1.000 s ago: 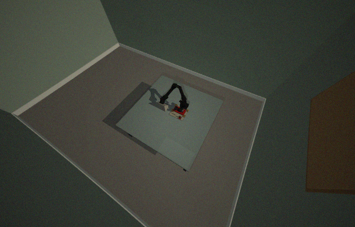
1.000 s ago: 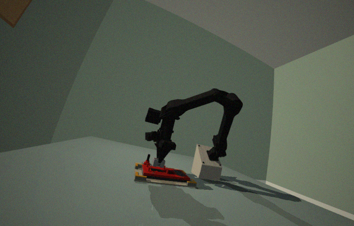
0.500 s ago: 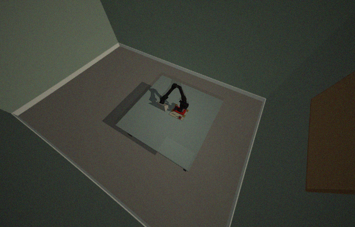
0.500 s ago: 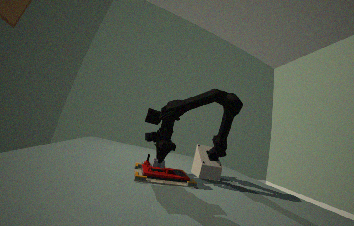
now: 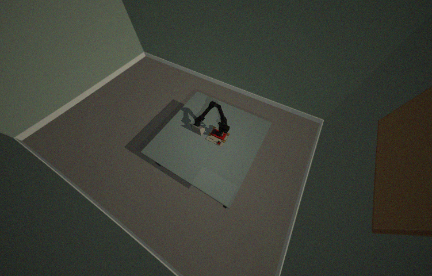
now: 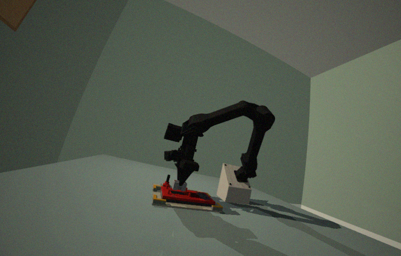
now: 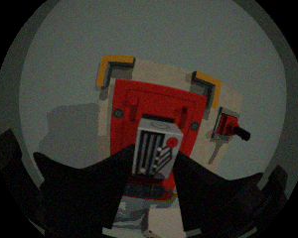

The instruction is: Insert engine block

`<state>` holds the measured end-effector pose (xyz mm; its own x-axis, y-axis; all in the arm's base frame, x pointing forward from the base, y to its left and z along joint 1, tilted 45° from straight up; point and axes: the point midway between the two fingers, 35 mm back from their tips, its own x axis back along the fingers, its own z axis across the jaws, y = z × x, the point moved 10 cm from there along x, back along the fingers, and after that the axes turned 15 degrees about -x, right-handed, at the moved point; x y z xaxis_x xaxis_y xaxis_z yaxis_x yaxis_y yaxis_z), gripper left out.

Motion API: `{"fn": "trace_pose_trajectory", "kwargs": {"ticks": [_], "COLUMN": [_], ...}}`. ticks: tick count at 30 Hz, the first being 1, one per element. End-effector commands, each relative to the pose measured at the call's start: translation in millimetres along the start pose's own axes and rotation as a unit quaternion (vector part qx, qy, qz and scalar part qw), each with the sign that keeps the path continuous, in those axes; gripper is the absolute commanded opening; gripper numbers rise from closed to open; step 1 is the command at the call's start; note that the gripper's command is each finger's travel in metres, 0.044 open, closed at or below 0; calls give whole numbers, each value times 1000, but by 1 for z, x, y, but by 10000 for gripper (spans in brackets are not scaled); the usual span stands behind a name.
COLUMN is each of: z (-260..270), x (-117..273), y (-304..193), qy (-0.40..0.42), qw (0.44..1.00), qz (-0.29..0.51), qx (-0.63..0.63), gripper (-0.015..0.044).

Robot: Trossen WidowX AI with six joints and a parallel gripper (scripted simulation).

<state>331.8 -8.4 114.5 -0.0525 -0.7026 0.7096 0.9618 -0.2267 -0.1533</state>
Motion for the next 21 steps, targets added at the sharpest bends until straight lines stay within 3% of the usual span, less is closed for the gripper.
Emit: {"fn": "trace_pose_trajectory", "kwargs": {"ticks": [1, 21], "z": [-1, -1], "x": [-1, -5], "y": [0, -1], "qy": [2, 2], "qw": [1000, 1000], "qz": [1, 1], "qx": [-3, -3], "gripper": [159, 159]}}
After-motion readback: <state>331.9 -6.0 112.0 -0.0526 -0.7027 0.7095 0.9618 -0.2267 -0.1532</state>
